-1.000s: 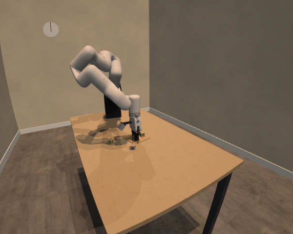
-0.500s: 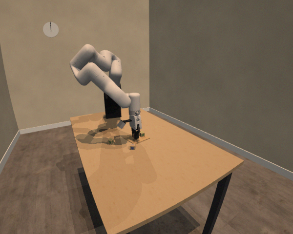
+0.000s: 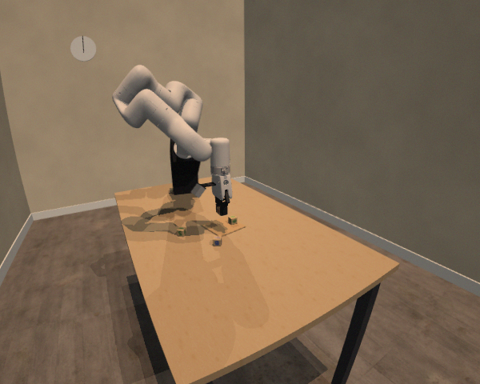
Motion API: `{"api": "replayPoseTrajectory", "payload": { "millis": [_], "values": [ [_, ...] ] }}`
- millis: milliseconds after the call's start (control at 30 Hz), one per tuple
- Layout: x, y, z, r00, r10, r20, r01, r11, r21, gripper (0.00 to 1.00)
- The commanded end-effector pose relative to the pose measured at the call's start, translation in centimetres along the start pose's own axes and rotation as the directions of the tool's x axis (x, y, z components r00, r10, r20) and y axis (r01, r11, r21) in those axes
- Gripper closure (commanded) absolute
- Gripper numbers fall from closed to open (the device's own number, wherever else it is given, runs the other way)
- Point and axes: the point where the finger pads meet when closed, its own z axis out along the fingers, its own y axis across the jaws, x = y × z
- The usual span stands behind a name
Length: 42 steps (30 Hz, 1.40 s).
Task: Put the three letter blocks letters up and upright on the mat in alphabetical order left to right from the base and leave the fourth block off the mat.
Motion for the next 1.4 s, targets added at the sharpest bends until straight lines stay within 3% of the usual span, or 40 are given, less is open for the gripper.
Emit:
{"api": "replayPoseTrajectory", "payload": {
  "millis": [0,800,1267,1367],
  "values": [
    [0.12,0.04,-2.39,1.0,0.001,0.002,-0.001,1.0,-0.004,0.73],
    [0.16,0.06,-3.05,1.0,0.03,0.002,-0.03,1.0,-0.004,0.73],
    [0.5,0.28,-3.07,0.94,0.341,0.001,-0.341,0.94,-0.004,0.73],
    [0.63,0.36,-3.08,0.891,0.453,0.0,-0.453,0.891,-0.004,0.73]
  ]
}}
